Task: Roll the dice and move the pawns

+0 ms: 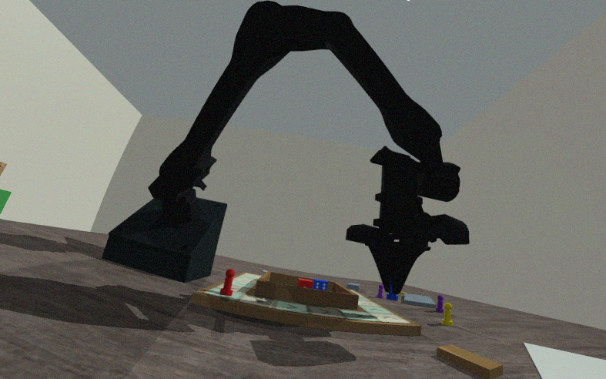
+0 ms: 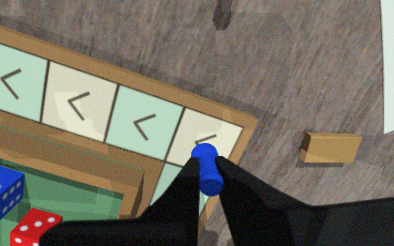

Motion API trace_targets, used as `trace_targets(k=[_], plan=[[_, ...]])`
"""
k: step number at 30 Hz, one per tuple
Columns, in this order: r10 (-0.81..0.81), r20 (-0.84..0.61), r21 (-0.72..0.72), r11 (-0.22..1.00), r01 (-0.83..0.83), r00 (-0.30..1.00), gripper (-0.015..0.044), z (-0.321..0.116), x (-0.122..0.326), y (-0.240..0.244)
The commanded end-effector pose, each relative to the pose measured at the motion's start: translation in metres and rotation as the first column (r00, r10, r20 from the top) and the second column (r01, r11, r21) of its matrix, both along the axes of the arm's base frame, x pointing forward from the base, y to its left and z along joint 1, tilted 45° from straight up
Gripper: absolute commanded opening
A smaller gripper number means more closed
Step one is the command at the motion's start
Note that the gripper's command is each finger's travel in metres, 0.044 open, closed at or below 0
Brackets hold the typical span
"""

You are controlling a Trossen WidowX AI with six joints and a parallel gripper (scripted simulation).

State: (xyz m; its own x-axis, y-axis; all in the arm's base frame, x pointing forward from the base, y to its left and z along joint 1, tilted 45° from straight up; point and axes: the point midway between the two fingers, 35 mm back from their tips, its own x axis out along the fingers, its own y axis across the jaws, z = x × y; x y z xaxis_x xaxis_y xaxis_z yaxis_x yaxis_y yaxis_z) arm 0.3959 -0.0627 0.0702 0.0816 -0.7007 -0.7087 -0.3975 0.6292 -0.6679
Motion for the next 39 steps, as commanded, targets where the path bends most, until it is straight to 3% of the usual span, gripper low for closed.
trace_targets(k=[1, 12, 17, 39], plan=[[0.006, 0.01, 0.006, 1.0, -0.006, 1.0, 0.0, 0.018, 0.002, 0.021], [0.005, 0.009, 0.003, 1.0, -0.005, 1.0, 0.0, 0.067, -0.01, 0.069], [0.005, 0.009, 0.002, 1.0, -0.005, 1.0, 0.0, 0.069, -0.011, 0.072], [0.005, 0.01, 0.008, 1.0, -0.005, 1.0, 0.0, -0.102, -0.013, 0.142]])
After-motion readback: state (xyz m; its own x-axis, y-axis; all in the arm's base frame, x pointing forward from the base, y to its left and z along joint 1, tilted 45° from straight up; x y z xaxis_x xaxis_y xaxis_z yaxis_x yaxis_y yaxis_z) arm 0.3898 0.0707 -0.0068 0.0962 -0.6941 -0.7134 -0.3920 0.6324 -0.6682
